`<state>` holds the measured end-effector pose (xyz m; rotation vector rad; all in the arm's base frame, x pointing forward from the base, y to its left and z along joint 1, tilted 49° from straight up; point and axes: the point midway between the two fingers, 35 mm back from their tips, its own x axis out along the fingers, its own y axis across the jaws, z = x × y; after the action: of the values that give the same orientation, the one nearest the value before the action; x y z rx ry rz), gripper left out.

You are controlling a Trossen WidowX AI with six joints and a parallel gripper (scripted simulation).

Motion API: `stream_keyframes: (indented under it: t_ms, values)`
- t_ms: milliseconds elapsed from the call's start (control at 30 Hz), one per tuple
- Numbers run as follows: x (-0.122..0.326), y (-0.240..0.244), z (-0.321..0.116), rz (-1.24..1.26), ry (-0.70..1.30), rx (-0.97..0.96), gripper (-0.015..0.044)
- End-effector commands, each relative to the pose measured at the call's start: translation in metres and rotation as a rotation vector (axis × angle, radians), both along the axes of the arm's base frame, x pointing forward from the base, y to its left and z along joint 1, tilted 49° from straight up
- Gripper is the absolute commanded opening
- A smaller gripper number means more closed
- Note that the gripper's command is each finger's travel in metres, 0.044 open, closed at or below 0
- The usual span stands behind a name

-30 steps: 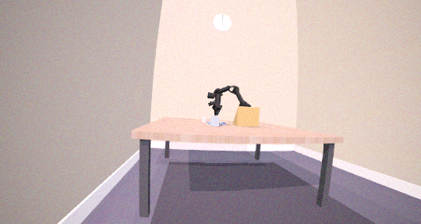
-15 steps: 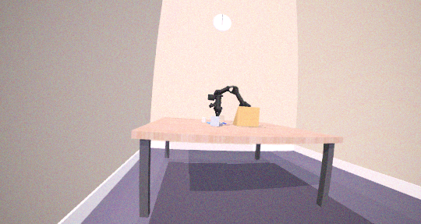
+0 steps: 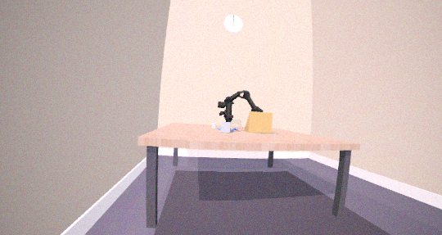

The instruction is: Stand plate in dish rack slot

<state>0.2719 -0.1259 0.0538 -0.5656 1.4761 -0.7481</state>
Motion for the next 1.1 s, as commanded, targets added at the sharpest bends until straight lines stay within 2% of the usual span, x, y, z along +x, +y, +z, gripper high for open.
stream_keyframes:
  t_ms: [0,733,1067]
  values:
    - [-0.003,-0.006,-0.007,0.003,0.014,-0.004,0.0400]
    - [-0.005,-0.021,-0.020,0.003,0.014,-0.008,0.0391]
    - [-0.005,-0.021,-0.020,0.003,0.014,-0.008,0.0324]
